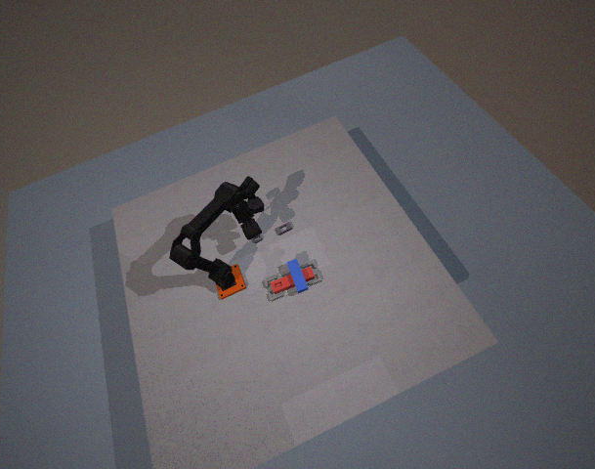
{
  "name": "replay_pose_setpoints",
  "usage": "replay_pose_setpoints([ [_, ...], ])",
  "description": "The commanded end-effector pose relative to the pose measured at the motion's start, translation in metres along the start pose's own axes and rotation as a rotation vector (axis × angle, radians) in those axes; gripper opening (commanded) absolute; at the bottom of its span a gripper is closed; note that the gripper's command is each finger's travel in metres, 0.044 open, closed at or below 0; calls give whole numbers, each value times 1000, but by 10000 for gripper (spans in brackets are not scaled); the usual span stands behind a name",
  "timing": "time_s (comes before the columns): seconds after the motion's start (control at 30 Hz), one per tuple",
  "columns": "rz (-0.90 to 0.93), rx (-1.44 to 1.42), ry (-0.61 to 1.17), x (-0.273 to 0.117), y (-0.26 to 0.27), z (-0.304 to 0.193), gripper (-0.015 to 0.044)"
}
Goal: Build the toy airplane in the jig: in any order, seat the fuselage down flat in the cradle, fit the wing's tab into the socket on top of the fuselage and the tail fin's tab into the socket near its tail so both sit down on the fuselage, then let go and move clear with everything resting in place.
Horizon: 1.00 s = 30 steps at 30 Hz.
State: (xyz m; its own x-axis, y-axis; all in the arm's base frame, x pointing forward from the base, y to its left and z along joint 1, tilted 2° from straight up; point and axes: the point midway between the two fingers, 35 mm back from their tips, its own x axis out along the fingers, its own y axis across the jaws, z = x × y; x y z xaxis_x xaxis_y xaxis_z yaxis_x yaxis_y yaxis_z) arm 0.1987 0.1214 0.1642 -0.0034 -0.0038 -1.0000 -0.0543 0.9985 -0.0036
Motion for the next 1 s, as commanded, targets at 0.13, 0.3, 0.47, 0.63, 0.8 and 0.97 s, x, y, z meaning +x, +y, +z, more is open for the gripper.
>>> replay_pose_setpoints([
  [0.13, -3, 15, -3, 3, -22, 10, 0],
  [0.3, -4, 25, -4, 6, -37, 16, 0],
  [0.47, -5, 36, -6, 9, -53, 21, 0],
  [0.63, -8, 51, -8, 12, -69, 25, 0],
  [0.8, -10, 64, -9, 14, -85, 27, 0],
  [0.97, -11, 73, -9, 17, -101, 29, 0],
])
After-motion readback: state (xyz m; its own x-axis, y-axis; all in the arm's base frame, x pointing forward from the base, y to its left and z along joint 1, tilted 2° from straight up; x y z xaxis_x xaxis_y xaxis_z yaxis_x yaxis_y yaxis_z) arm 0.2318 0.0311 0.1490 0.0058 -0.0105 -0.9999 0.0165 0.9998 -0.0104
